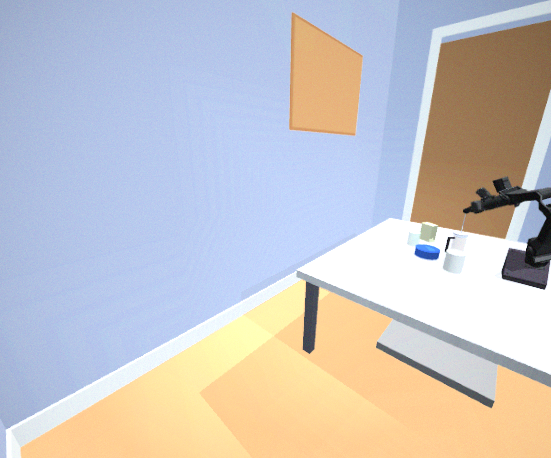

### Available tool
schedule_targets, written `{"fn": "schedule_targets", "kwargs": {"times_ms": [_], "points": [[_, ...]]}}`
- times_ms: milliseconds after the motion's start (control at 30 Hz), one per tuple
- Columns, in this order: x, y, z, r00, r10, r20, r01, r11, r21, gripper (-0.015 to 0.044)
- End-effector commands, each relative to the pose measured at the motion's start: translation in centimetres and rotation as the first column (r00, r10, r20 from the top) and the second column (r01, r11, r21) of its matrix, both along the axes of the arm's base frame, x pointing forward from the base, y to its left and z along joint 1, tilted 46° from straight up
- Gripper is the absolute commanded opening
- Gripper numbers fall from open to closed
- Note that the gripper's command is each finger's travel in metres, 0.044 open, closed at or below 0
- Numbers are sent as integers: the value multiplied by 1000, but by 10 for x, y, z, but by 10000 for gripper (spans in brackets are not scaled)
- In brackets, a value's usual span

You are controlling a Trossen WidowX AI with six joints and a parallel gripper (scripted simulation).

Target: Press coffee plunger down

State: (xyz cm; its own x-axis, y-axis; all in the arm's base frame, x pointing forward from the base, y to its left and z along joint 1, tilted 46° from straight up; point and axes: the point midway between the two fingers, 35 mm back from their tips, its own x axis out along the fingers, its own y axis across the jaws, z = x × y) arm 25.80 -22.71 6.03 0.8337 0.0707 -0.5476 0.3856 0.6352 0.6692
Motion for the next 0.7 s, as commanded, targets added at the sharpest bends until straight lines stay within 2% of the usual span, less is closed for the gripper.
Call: {"fn": "schedule_targets", "kwargs": {"times_ms": [0, 667], "points": [[1, 7, -9, 1000, 2, -11, -2, 1000, 8, 119], [8, 26, -36, 1000, 3, -14, -3, 1000, 7, 119]]}}
